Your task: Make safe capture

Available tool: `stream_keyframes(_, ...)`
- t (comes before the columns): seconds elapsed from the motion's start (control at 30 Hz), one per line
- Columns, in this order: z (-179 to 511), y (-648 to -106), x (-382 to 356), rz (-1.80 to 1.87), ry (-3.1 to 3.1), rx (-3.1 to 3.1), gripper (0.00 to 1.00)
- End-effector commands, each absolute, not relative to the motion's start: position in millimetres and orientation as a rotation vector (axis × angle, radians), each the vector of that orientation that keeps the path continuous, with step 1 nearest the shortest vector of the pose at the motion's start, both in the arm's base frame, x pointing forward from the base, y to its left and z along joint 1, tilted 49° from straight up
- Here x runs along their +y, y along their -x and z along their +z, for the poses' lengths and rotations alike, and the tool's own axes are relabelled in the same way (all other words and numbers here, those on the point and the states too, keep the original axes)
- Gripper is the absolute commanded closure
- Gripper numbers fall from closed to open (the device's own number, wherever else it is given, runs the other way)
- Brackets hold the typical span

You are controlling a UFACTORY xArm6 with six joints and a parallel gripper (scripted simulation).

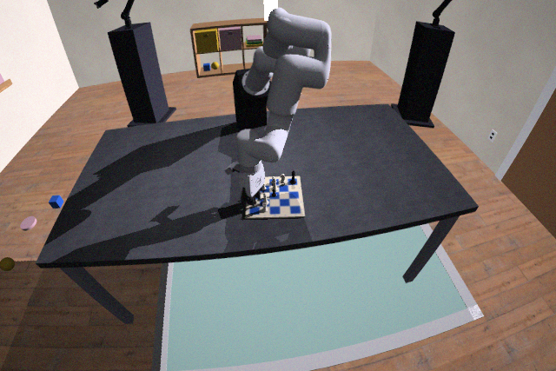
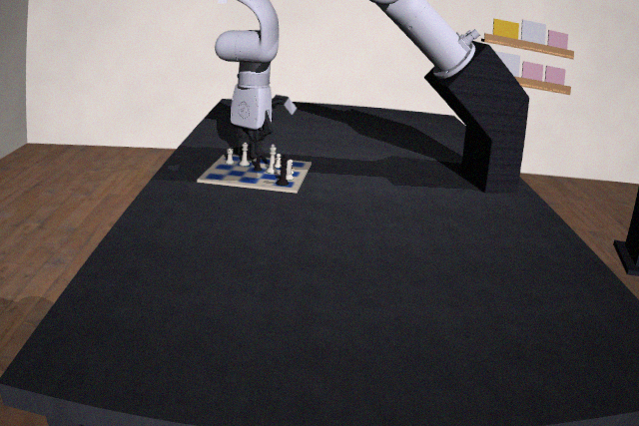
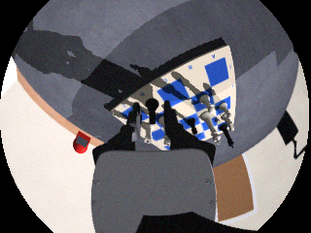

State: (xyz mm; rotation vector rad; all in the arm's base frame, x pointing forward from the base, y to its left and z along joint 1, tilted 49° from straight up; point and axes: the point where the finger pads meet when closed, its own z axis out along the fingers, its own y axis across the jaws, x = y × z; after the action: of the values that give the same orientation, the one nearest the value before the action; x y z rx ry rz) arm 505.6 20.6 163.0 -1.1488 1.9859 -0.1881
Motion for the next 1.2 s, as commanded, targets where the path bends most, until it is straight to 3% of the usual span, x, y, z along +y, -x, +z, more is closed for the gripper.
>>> stream_keyframes(0.0, 163.8, -505.8, 20.4, -0.189, 1.148, 1.985, 0.63)
stream_keyframes(0.8, 163.8, -505.8, 20.4, -0.189, 1.148, 1.985, 0.63)
stream_keyframes(0.83, 163.8, -505.8, 20.4, -0.189, 1.148, 1.985, 1.00)
stream_keyframes(1.17, 163.8, -505.8, 20.4, -0.189, 1.148, 1.985, 1.00)
